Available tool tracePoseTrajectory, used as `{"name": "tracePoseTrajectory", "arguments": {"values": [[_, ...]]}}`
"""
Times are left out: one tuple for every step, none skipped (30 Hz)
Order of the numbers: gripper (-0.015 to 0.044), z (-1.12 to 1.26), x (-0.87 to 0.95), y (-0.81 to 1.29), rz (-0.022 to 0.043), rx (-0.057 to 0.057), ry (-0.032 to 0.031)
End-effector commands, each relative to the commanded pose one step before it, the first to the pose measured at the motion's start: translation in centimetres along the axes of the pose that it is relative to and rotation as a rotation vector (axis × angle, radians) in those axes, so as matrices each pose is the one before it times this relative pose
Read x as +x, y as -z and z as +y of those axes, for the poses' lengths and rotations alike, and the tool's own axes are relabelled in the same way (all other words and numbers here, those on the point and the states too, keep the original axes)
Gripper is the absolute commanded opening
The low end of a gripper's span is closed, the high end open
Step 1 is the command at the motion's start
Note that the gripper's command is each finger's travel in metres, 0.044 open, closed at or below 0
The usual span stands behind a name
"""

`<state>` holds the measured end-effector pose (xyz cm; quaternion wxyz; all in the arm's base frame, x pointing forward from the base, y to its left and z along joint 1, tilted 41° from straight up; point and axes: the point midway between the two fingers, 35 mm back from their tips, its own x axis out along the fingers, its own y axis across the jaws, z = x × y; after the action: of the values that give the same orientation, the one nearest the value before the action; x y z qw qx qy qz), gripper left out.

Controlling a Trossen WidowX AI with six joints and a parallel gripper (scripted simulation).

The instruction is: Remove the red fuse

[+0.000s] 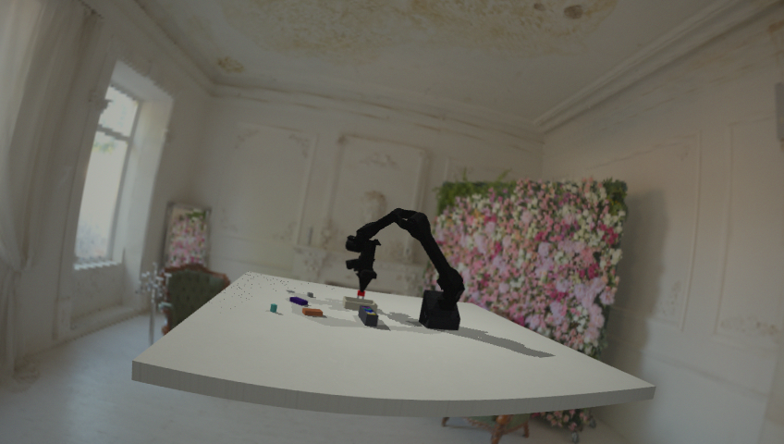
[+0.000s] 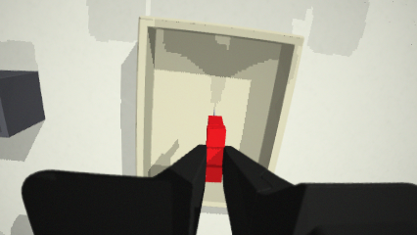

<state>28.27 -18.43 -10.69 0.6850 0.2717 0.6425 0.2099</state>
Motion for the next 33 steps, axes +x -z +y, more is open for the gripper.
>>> {"name": "tracePoseTrajectory", "arguments": {"values": [[0.0, 0.051, 0.748, 0.03, -0.00344, 0.0072, -0.00475], [0.0, 0.006, 0.16, 0.006, -0.00001, 0.0, -0.00009], [0.0, 0.007, 0.159, 0.007, -0.00001, 0.0, -0.00009], [0.0, 0.006, 0.127, 0.006, -0.00001, 0.0, -0.00007], [0.0, 0.004, 0.076, 0.004, 0.0, 0.0, -0.00005], [0.0, 0.001, 0.025, 0.001, 0.0, 0.0, -0.00002], [0.0026, -0.029, -0.374, -0.019, 0.00429, -0.0072, 0.00406], [0.0052, 0.0, 0.0, 0.0, 0.0, 0.0, 0.0], [0.0079, 0.0, 0.0, 0.0, 0.0, 0.0, 0.0], [0.0105, 0.0, 0.0, 0.0, 0.0, 0.0, 0.0], [0.0131, 0.0, 0.0, 0.0, 0.0, 0.0, 0.0], [0.0158, 0.0, 0.0, 0.0, 0.0, 0.0, 0.0], [0.0184, 0.0, 0.0, 0.0, 0.0, 0.0, 0.0], [0.021, 0.0, 0.0, 0.0, 0.0, 0.0, 0.0], [0.0236, 0.0, 0.0, 0.0, 0.0, 0.0, 0.0], [0.0262, 0.0, 0.0, 0.0, 0.0, 0.0, 0.0], [0.0289, 0.0, 0.0, 0.0, 0.0, 0.0, 0.0], [0.0315, 0.0, 0.0, 0.0, 0.0, 0.0, 0.0], [0.033, -0.01, -0.288, -0.009, -0.00031, 0.0006, -0.00017], [0.033, -0.022, -0.868, -0.015, -0.00091, 0.0019, -0.00056], [0.033, -0.004, -1.313, 0.014, -0.00136, 0.0027, -0.00102], [0.033, 0.017, -0.881, 0.033, -0.0009, 0.0018, -0.0008], [0.033, 0.009, -0.295, 0.015, -0.0003, 0.0006, -0.00029], [0.033, 0.0, 0.0, 0.0, 0.0, 0.0, 0.0], [0.033, 0.0, 0.0, 0.0, 0.0, 0.0, 0.0], [0.033, 0.0, 0.0, 0.0, 0.0, 0.0, 0.0], [0.033, 0.0, 0.0, 0.0, 0.0, 0.0, 0.0], [0.033, 0.0, 0.0, 0.0, 0.0, 0.0, 0.0], [0.033, 0.0, 0.0, 0.0, 0.0, 0.0, 0.0], [0.033, 0.0, 0.0, 0.0, 0.0, 0.0, 0.0], [0.033, 0.0, 0.0, 0.0, 0.0, 0.0, 0.0], [0.033, 0.0, 0.0, 0.0, 0.0, 0.0, 0.0], [0.033, 0.0, 0.0, 0.0, 0.0, 0.0, 0.0]]}}
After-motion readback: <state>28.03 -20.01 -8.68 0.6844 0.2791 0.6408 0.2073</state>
